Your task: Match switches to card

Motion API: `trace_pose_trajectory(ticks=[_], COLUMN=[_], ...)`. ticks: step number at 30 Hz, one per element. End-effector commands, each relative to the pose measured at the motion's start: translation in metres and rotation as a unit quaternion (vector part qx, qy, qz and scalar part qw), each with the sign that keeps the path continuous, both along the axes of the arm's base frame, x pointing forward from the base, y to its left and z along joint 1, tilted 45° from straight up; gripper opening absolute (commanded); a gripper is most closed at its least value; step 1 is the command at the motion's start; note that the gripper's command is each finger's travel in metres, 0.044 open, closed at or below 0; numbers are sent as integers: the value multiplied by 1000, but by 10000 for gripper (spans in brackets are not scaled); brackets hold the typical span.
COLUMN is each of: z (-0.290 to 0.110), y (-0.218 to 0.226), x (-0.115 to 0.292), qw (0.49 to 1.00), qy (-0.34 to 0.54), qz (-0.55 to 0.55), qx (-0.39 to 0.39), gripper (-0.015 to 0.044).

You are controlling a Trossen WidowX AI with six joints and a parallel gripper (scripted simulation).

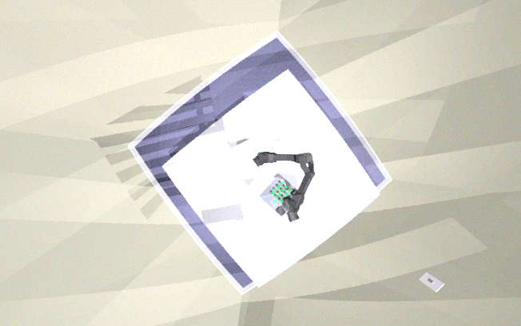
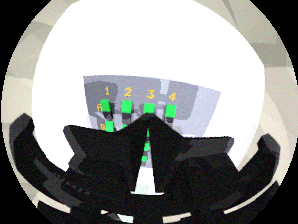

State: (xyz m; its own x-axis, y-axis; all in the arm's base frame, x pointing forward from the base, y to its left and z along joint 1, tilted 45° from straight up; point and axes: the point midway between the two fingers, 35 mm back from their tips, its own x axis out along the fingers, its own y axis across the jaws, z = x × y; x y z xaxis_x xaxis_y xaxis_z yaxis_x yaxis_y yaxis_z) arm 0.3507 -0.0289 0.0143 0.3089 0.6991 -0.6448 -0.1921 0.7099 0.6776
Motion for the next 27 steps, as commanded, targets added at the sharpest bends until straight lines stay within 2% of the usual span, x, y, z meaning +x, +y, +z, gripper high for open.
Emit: trace_pose_trajectory(ticks=[1, 27], z=[-4, -13], y=[5, 14], x=[0, 4], qw=[1000, 1000], qy=[5, 4], qz=[-1, -1], qx=[4, 4], gripper=[0, 0])
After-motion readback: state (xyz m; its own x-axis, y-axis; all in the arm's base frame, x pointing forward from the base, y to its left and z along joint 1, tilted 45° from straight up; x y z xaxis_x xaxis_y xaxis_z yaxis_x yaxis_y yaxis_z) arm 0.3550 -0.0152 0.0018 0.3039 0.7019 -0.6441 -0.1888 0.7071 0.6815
